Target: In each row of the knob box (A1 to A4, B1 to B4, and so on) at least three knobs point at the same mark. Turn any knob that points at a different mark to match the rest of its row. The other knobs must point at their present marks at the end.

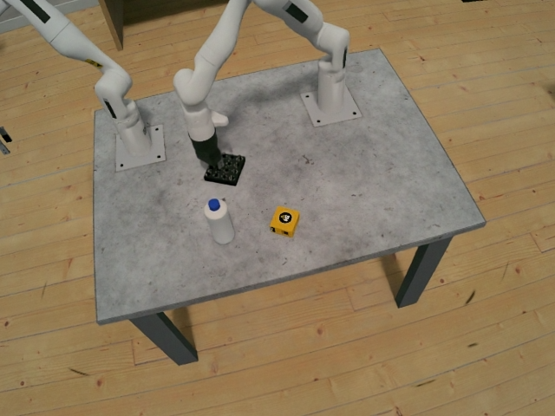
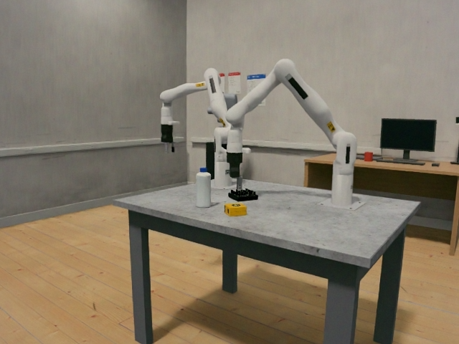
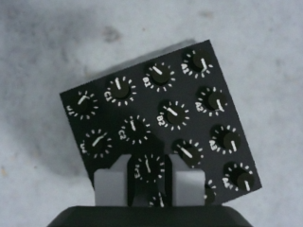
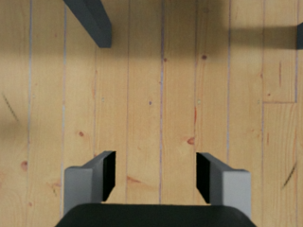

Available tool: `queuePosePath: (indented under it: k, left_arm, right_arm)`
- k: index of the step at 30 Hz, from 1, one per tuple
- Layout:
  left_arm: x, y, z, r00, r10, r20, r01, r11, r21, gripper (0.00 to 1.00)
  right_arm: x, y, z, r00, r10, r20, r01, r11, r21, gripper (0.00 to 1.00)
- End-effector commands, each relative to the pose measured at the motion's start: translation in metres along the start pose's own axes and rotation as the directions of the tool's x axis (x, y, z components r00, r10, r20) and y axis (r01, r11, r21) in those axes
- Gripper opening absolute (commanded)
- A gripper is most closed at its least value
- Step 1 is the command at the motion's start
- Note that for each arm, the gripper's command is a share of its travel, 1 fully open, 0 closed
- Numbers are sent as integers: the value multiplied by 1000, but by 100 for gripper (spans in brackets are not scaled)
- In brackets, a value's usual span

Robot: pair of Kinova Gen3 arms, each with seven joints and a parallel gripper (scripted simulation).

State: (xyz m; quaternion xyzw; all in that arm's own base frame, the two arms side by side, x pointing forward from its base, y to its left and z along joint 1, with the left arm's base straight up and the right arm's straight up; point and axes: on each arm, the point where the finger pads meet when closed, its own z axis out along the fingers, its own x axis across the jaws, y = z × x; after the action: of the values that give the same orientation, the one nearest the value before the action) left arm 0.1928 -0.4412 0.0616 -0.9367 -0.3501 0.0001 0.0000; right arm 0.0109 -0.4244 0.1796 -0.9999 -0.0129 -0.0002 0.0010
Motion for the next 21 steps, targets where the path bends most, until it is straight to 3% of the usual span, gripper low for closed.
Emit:
queuePosePath:
  k: [1, 5, 10, 11, 21]
  left_arm:
    - [0, 1, -13, 1000, 0, 0, 0, 1000, -2, 46]
    - [0, 1, -24, 1000, 0, 0, 0, 1000, -2, 46]
    - [0, 1, -25, 1000, 0, 0, 0, 1000, -2, 46]
    - [0, 1, -25, 1000, 0, 0, 0, 1000, -2, 100]
    - [1, 3, -38, 1000, 0, 0, 0, 1000, -2, 100]
  right_arm:
    - [0, 0, -1, 1000, 0, 0, 0, 1000, -2, 100]
    - [0, 0, -1, 1000, 0, 0, 0, 1000, -2, 100]
    - [0, 0, -1, 1000, 0, 0, 0, 1000, -2, 100]
    - [0, 0, -1, 1000, 0, 0, 0, 1000, -2, 100]
    - [0, 0, -1, 1000, 0, 0, 0, 1000, -2, 100]
